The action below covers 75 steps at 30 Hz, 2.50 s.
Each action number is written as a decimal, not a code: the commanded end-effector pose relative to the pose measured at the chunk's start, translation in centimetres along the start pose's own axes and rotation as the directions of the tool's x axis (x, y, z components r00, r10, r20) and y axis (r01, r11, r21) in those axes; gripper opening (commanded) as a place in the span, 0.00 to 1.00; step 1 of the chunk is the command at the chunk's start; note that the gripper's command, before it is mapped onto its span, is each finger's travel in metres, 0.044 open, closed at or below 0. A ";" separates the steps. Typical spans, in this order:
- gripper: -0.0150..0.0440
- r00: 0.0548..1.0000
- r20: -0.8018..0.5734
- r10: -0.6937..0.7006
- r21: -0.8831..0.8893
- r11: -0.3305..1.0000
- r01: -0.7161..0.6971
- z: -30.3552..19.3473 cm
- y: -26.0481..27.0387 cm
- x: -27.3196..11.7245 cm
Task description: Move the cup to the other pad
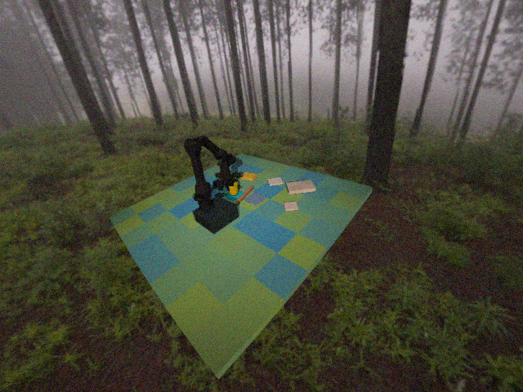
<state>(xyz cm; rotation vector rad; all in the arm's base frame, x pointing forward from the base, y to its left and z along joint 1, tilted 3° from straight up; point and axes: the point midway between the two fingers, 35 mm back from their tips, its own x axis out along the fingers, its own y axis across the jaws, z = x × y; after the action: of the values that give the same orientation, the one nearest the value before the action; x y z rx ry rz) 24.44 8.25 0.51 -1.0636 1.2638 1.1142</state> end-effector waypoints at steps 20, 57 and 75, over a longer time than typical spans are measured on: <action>0.39 1.000 -0.001 0.002 0.000 1.000 -0.002 0.0 0.1 0.7; 0.50 1.000 0.002 0.004 0.005 1.000 -0.004 -0.2 0.2 -3.9; 1.00 1.000 -0.003 0.007 0.010 1.000 -0.007 -0.3 0.2 -5.1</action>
<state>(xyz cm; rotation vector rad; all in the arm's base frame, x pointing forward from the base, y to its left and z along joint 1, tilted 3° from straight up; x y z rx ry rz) 23.92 7.78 4.76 -1.0510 1.2874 1.1149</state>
